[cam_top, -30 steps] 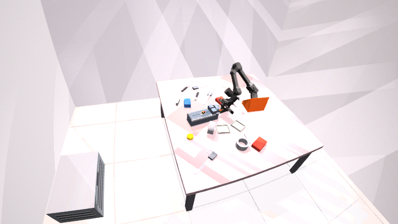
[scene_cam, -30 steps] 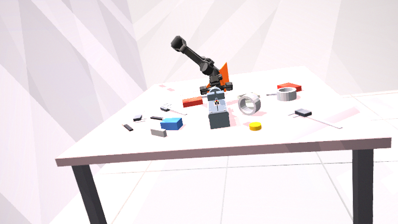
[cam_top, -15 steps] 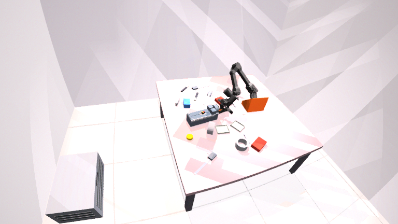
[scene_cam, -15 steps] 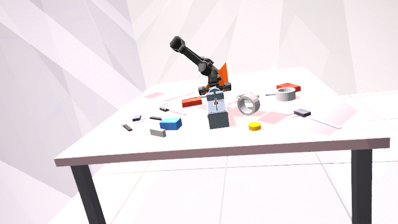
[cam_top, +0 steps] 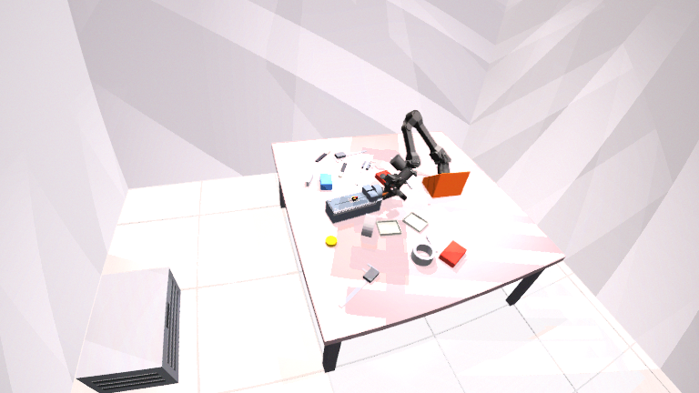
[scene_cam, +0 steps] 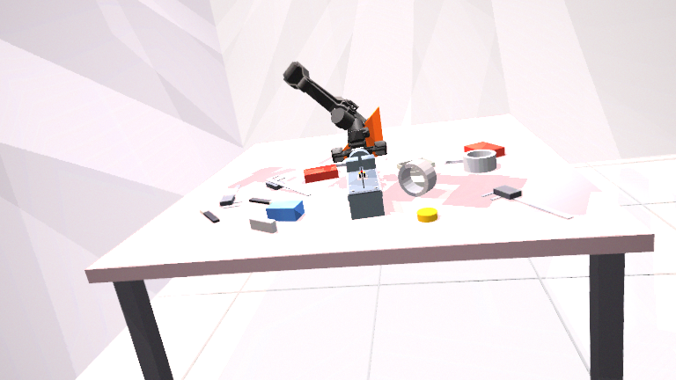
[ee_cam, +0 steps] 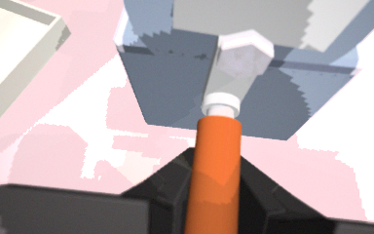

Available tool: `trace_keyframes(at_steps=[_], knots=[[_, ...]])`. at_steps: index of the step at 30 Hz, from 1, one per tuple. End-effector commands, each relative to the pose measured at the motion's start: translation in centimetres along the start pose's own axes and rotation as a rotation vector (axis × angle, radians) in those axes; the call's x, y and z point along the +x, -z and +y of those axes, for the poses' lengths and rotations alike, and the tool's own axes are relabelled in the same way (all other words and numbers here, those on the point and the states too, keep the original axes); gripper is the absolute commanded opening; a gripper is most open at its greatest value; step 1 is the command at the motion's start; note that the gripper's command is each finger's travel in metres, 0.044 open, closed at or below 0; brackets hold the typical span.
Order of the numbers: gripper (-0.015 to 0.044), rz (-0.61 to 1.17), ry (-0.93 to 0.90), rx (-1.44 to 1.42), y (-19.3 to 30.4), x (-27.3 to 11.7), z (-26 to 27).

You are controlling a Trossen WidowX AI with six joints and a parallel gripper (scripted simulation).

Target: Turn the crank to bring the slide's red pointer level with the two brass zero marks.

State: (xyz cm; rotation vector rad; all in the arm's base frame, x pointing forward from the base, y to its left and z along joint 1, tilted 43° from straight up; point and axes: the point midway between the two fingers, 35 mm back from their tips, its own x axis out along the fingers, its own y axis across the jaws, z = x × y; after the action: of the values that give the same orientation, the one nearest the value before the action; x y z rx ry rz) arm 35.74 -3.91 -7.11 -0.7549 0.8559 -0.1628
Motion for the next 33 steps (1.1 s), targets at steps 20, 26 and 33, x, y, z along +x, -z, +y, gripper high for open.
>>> trace_keyframes(at_steps=[20, 26, 33], knots=[[0.0000, 0.006, 0.024, 0.014, 0.00, -0.08, -1.38], [0.0000, 0.006, 0.024, 0.014, -0.04, -0.14, -1.55], [0.0000, 0.006, 0.024, 0.014, -0.10, -0.23, -1.76]])
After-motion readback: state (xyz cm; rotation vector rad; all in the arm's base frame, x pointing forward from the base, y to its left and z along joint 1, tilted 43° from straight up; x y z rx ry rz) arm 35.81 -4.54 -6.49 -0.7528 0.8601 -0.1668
